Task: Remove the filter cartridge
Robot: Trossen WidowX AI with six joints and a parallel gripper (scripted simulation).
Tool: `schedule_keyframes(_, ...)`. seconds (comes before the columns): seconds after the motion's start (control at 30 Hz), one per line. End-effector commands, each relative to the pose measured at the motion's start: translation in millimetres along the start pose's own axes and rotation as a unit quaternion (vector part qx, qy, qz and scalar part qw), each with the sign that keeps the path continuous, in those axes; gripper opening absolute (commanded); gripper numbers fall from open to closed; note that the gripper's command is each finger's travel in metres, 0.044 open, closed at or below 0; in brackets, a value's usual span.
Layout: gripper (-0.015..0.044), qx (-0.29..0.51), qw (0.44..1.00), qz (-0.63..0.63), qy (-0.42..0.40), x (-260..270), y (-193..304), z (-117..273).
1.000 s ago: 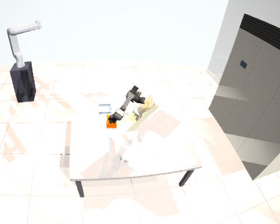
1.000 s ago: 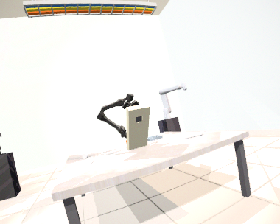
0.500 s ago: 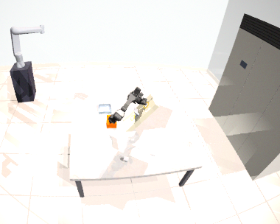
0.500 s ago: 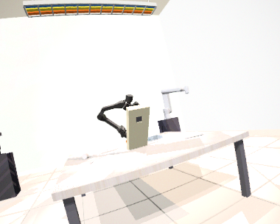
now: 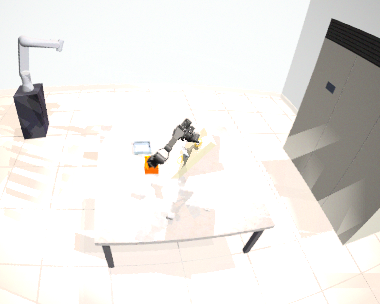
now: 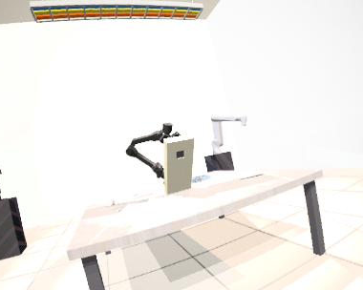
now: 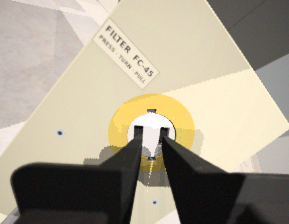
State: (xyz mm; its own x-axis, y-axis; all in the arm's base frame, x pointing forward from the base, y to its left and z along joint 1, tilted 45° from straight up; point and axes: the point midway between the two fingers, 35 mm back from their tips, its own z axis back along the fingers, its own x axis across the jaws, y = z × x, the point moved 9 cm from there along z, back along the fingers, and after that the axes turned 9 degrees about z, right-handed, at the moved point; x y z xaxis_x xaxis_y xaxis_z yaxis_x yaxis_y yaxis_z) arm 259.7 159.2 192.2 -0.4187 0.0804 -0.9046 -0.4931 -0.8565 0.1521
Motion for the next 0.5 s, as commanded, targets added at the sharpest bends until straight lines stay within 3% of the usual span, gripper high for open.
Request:
schedule_keyframes(0.0, 0.0089, -0.002, 1.000, 0.001, -0.002, 0.4, -0.9, -0.2)
schedule_keyframes(0.47, 0.0089, -0.002, 1.000, 0.001, -0.002, 0.2, -1.3, -3.2)
